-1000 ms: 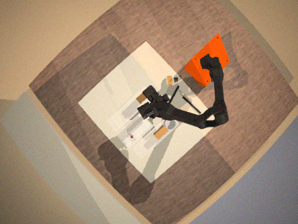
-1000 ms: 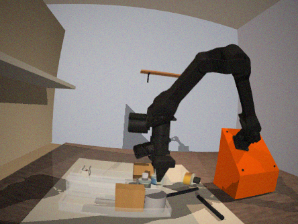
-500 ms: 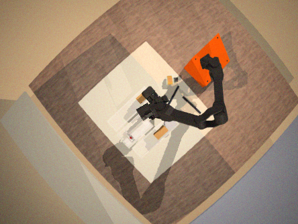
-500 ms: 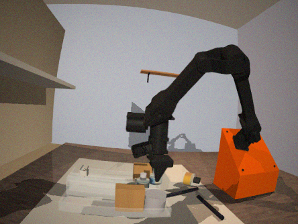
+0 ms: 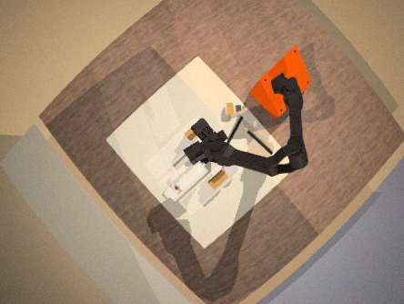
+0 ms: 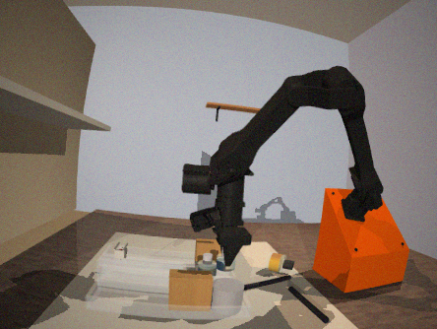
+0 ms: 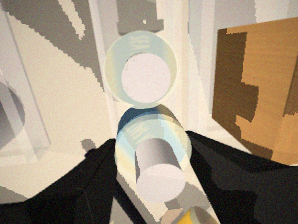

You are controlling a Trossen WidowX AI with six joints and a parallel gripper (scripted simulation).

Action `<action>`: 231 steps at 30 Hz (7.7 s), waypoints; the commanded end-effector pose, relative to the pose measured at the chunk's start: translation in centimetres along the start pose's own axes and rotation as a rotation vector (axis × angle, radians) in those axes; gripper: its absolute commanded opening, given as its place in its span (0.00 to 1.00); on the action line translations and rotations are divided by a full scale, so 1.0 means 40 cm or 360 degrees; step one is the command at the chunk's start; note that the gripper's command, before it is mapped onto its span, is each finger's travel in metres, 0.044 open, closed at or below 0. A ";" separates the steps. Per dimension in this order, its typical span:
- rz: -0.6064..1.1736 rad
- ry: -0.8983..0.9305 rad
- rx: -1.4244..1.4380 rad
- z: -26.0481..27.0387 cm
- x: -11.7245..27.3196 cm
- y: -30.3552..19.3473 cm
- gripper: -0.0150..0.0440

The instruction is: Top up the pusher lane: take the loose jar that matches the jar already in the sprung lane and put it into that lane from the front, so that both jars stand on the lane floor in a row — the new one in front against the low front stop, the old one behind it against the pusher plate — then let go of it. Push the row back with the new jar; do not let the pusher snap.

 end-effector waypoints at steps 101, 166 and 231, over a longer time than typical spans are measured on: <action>-0.0051 0.0005 0.0031 0.003 0.007 0.047 0.25; -0.0051 0.0007 0.0030 0.005 -0.042 0.043 0.25; -0.0050 0.0007 0.0029 0.004 -0.053 0.018 0.25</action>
Point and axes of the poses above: the point midway between the two fingers, 35 mm back from their tips, its own x axis back along the fingers, its own z axis across the jaws, y = z × x, the point moved 3 cm from there along x, back along the fingers, and after that the axes turned 3 degrees about -x, right-handed, at the moved point
